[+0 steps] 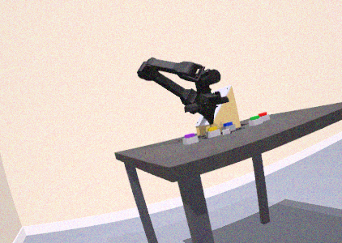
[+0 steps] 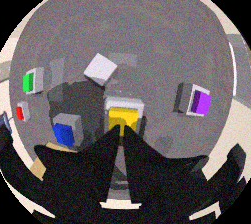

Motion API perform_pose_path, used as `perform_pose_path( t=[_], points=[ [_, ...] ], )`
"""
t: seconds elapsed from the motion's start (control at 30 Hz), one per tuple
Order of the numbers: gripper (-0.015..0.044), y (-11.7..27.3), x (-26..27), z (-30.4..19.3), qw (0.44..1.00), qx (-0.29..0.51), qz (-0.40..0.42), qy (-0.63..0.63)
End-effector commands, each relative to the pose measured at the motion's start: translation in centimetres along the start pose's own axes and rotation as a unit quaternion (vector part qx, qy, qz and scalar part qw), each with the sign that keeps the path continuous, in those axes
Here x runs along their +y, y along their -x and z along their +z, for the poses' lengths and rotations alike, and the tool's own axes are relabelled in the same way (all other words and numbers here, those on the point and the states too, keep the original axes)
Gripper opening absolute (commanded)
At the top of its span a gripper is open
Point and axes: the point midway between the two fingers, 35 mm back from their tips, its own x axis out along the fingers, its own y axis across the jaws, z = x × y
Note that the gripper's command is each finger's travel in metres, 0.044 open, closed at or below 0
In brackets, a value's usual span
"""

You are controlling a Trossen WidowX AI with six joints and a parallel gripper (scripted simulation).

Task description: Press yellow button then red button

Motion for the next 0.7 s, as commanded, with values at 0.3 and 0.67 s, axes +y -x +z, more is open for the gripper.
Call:
perform_pose_path(
  t=[0.3,0.67],
  points=[
    [0.0020,-2.2,-0.1,-0.3,1.000,0.003,-0.003,0.005],
    [0.0020,-2.3,-0.1,-0.3,1.000,0.003,-0.003,0.005]
  ],
)
